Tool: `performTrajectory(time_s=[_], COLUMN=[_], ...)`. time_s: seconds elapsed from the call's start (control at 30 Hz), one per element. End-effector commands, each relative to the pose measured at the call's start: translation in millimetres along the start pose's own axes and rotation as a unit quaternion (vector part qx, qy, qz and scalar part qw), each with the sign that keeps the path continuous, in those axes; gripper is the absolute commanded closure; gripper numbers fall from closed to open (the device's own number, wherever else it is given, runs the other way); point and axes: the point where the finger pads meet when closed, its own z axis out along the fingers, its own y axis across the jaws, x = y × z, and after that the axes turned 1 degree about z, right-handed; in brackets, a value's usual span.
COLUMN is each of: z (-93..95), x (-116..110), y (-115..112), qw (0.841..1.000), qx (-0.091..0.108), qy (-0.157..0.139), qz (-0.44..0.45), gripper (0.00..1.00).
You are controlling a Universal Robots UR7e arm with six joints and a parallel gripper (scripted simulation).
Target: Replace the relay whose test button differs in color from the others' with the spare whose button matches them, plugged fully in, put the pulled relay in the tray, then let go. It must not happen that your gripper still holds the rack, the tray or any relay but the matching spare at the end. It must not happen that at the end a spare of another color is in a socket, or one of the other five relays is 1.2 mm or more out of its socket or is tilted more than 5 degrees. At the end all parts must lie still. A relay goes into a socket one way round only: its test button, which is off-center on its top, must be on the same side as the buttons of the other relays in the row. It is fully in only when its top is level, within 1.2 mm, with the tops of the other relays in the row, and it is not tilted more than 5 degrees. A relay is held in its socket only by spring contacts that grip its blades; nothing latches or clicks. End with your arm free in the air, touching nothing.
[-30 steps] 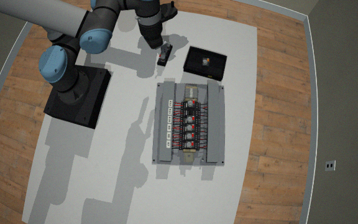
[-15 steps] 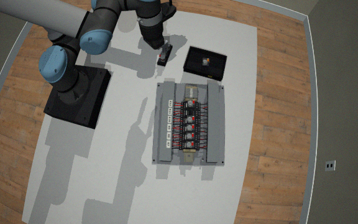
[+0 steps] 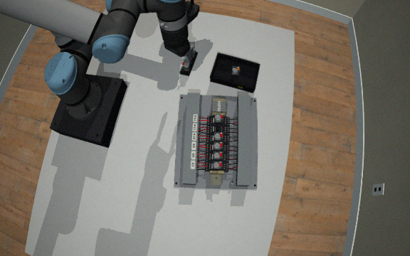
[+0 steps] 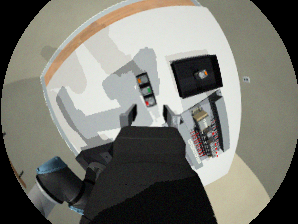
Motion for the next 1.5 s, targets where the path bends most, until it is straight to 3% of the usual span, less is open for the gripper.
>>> performTrajectory(time_s=[0.0,0.1,1.07,1.23,1.47], z=[-0.4,-0.4,-0.4,29.6,29.6], x=[0.2,0.2,0.2,0.3,0.3], y=[0.3,0.3,0.3,0.3,0.3], qw=[0.999,0.993,0.985,0.985,0.985], qx=[0.0,0.0,0.0,0.0,0.0], qy=[0.0,0.001,0.001,0.001,0.001], qz=[-0.045,-0.114,-0.17,-0.17,-0.17], gripper=[0.0,0.0,0.0,0.0,0.0])
